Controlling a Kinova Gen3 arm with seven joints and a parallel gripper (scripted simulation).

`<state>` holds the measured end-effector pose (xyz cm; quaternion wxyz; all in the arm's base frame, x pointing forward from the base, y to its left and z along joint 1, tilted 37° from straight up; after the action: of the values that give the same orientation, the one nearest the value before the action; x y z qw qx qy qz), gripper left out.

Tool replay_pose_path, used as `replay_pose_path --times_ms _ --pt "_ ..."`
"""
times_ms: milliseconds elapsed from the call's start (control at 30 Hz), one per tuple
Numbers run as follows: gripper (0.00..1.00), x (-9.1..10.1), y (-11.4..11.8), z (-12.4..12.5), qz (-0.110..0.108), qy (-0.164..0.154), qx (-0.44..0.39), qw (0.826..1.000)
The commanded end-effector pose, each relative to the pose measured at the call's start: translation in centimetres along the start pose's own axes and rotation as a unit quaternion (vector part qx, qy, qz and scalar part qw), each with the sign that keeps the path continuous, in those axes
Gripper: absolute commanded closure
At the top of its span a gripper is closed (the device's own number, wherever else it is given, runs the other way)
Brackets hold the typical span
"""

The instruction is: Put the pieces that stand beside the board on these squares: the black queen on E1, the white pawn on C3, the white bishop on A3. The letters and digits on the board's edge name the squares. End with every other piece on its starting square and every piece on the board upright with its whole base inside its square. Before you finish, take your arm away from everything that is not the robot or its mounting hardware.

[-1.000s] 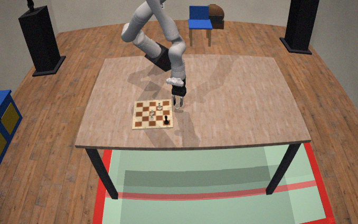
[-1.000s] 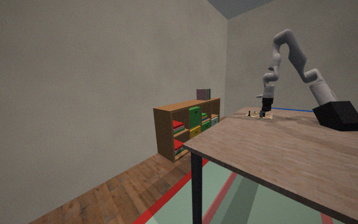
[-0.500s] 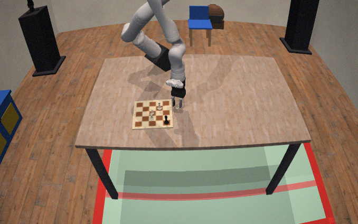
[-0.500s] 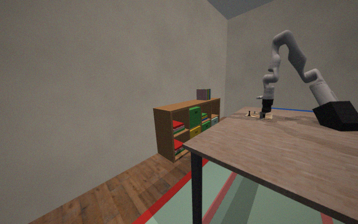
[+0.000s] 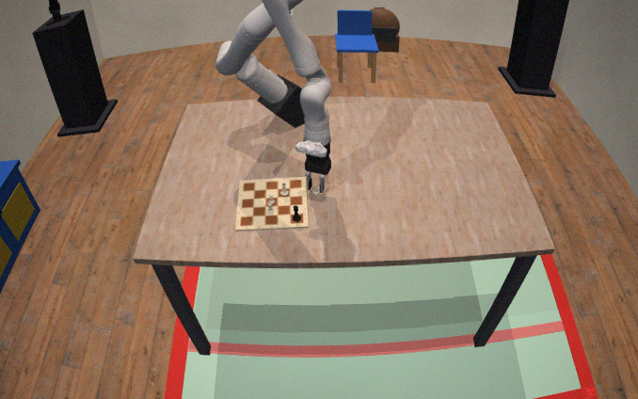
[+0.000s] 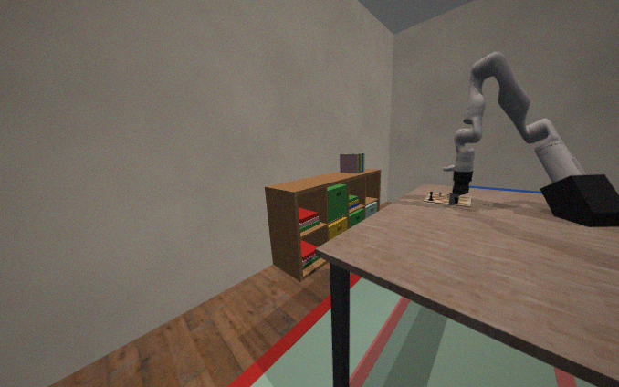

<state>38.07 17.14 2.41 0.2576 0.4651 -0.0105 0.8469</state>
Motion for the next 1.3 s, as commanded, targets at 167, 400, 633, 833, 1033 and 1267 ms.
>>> replay_pose_path --times_ms 167,400,633,833,1033,1267 --pt "0.27 0.05 -0.05 -0.01 0.001 0.000 0.000 1.000" --pt "0.27 0.05 -0.05 -0.01 0.001 0.000 0.000 1.000" --pt "1.00 0.05 -0.05 -0.01 0.001 0.000 0.000 1.000" --pt "1.00 0.05 -0.05 -0.01 0.001 0.000 0.000 1.000" --pt "1.00 0.05 -0.05 -0.01 0.001 0.000 0.000 1.000" --pt "1.00 0.05 -0.05 -0.01 0.001 0.000 0.000 1.000"
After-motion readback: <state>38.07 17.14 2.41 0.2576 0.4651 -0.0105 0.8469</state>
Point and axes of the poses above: the point where the finger pads meet when closed, its own x axis back along the fingers, its own y axis across the jaws, z = x × y, the point moved 4 cm from there along x, back along the fingers, and after that the axes turned 10 degrees about -x, right-handed, at the moved point
